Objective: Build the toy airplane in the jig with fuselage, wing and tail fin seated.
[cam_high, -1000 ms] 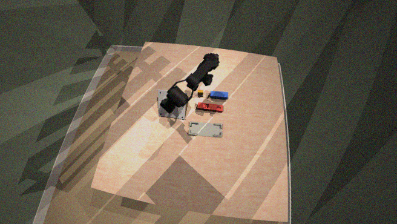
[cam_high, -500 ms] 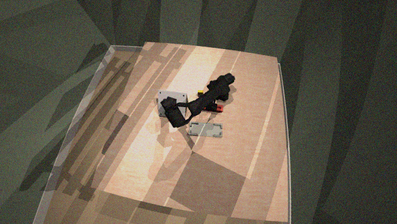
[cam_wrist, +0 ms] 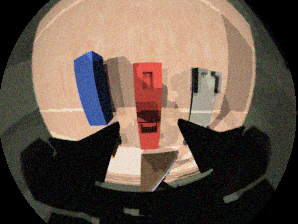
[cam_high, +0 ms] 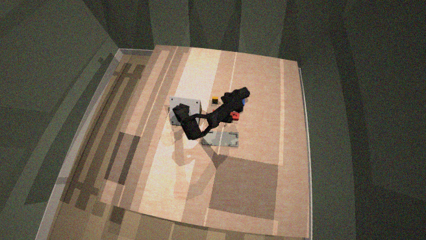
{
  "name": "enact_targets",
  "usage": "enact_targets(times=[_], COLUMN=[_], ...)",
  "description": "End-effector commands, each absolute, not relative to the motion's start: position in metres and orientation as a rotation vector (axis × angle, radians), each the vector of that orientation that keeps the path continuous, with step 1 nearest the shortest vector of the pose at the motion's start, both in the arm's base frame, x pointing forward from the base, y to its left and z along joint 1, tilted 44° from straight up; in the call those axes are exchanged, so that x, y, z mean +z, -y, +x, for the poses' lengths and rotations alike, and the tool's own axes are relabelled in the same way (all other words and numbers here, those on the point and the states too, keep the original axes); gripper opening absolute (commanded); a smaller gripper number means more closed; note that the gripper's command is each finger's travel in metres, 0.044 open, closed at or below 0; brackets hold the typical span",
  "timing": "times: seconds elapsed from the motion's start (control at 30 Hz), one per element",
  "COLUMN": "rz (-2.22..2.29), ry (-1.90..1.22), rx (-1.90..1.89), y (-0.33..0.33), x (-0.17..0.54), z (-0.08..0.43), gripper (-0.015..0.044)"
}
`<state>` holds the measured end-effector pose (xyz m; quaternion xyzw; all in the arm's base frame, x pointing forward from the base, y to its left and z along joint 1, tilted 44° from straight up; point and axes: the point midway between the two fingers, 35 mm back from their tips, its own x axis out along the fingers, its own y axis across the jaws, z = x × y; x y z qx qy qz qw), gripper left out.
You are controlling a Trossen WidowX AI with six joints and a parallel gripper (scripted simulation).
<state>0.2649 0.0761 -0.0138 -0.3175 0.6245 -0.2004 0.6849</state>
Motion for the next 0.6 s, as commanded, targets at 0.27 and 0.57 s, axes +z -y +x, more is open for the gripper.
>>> enact_targets(times=[0.27,0.57], rz=[-0.724,-0.724], ry=[-1.404,-1.404], rx=[-0.45,-0.45], y=[-0.062,-0.052], x=[-0.028,-0.039], z=[0.266,0.268], gripper=[0.044,0.044])
